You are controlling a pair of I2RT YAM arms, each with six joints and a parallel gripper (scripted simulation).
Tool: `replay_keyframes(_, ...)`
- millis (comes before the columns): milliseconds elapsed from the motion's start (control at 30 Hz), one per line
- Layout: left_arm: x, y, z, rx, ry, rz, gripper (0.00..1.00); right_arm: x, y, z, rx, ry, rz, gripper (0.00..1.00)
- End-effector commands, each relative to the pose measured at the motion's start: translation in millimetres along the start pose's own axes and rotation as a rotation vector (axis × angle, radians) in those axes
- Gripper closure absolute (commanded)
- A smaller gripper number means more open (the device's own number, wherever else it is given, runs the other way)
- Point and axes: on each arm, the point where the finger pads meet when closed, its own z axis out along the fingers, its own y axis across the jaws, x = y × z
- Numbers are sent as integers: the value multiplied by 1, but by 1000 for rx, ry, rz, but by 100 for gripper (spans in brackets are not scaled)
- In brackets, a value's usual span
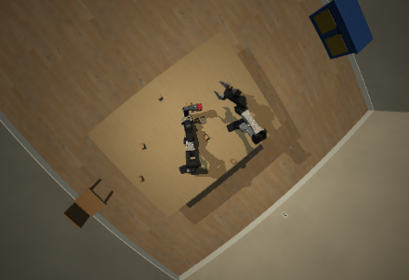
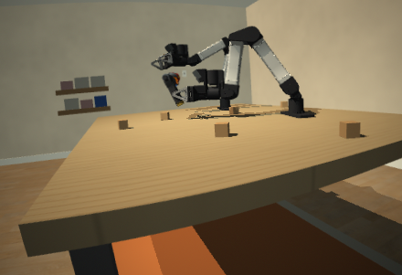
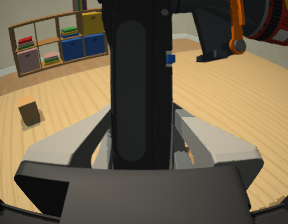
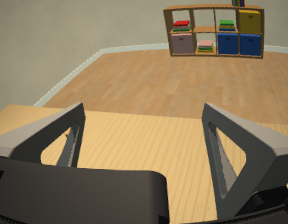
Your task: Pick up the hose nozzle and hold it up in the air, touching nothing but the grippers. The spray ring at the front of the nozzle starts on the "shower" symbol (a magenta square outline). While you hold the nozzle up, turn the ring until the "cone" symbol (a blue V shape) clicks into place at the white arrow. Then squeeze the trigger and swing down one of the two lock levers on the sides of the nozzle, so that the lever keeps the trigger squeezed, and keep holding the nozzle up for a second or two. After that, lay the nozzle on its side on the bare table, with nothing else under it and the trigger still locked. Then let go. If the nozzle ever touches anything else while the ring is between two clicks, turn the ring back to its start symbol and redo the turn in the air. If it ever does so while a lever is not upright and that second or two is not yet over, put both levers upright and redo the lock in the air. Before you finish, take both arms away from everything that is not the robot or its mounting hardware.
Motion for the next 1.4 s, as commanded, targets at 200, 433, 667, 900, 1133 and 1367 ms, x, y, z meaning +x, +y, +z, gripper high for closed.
replay_keyframes(200, -58, 0, 6, 3, -166, -18, 64, 54, 54, 7, -304, 43, 98, 13)
replay_keyframes(433, -58, 0, 6, 3, -166, -18, 64, 81, 78, 0, -432, 86, 141, 13)
replay_keyframes(667, -58, 0, 6, 3, -166, -18, 64, 118, 111, -20, -604, 159, 202, 13)
replay_keyframes(900, -58, 0, 6, 3, -166, -18, 64, 139, 131, -37, -711, 207, 238, 13)
replay_keyframes(1133, -58, 0, 6, 3, -166, -18, 64, 149, 125, -32, -657, 228, 256, 13)
replay_keyframes(1367, -58, 0, 6, 3, -166, -18, 64, 137, 125, -23, -663, 203, 232, 13)
